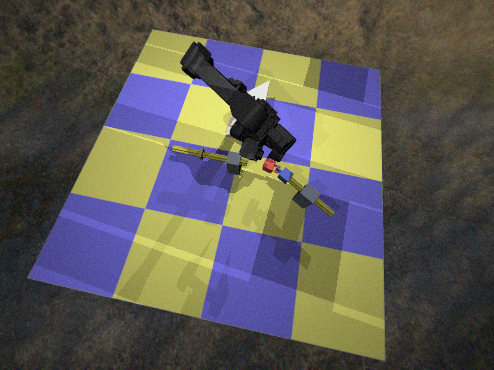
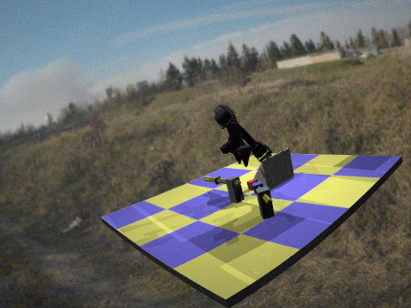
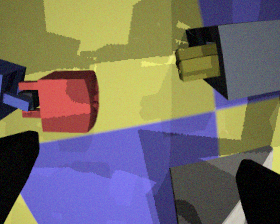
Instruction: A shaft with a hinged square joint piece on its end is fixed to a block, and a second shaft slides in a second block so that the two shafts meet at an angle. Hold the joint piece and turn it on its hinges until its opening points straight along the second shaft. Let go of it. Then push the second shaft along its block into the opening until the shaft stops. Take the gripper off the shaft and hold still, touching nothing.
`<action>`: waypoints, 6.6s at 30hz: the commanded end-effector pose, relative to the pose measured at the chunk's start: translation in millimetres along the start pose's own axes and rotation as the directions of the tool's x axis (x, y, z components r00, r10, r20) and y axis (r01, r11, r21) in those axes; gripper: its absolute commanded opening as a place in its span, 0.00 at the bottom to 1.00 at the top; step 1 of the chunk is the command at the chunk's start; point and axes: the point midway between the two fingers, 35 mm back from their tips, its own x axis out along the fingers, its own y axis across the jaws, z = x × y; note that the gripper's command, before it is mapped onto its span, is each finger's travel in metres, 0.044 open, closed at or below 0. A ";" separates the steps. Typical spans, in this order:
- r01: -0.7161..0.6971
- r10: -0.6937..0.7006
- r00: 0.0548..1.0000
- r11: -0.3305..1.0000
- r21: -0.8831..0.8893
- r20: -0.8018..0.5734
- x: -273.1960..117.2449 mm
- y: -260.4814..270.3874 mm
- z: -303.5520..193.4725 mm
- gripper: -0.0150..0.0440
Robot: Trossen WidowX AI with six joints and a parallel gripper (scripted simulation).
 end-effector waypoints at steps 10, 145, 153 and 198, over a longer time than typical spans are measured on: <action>-0.005 0.006 1.000 0.930 0.367 -0.001 6.4 -1.9 -0.8 1.00; -0.004 0.041 0.999 0.118 0.993 -0.001 129.6 44.6 -5.8 0.56; -0.004 0.041 0.999 0.118 0.993 -0.001 129.6 44.6 -5.8 0.56; -0.004 0.041 0.999 0.118 0.993 -0.001 129.6 44.6 -5.8 0.56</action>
